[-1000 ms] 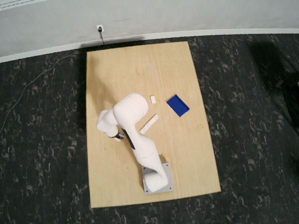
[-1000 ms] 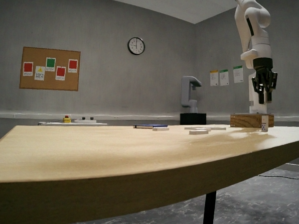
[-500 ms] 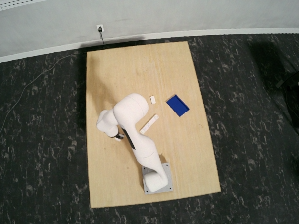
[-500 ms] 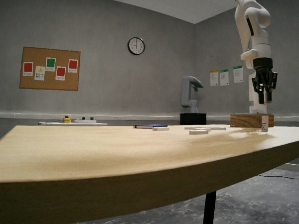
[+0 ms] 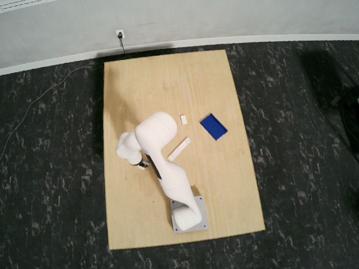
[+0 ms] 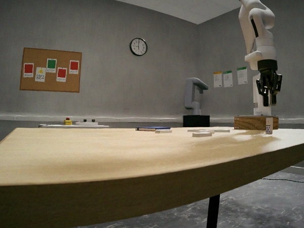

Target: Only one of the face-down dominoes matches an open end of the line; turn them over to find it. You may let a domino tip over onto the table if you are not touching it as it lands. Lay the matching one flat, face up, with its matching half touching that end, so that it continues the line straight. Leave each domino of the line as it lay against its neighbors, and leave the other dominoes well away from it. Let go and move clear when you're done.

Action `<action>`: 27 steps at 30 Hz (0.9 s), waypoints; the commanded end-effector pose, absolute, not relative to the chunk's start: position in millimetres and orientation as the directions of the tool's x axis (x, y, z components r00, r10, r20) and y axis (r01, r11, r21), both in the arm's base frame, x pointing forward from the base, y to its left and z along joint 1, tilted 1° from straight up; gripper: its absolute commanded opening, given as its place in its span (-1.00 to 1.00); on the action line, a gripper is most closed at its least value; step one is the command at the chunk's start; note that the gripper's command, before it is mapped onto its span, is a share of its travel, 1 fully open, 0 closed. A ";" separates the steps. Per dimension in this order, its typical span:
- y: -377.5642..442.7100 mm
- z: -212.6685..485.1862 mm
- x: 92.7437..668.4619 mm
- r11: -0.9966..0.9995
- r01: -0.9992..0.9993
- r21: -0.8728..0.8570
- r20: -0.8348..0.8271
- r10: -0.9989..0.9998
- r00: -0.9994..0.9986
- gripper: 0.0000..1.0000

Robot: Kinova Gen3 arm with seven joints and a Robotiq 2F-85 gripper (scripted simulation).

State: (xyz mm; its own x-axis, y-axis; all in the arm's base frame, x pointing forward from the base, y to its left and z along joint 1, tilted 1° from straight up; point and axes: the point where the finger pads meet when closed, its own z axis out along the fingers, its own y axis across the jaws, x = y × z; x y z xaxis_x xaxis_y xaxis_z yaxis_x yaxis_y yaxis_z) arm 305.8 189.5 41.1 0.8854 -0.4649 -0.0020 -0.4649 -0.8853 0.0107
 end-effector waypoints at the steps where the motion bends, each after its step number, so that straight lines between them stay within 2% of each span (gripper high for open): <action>1: 189.7 40.3 306.2 -0.885 -0.465 0.010 0.000 -0.465 0.885 -0.02; 27: 189.5 18.8 305.8 -0.885 -0.466 0.010 0.000 -0.466 0.885 -0.02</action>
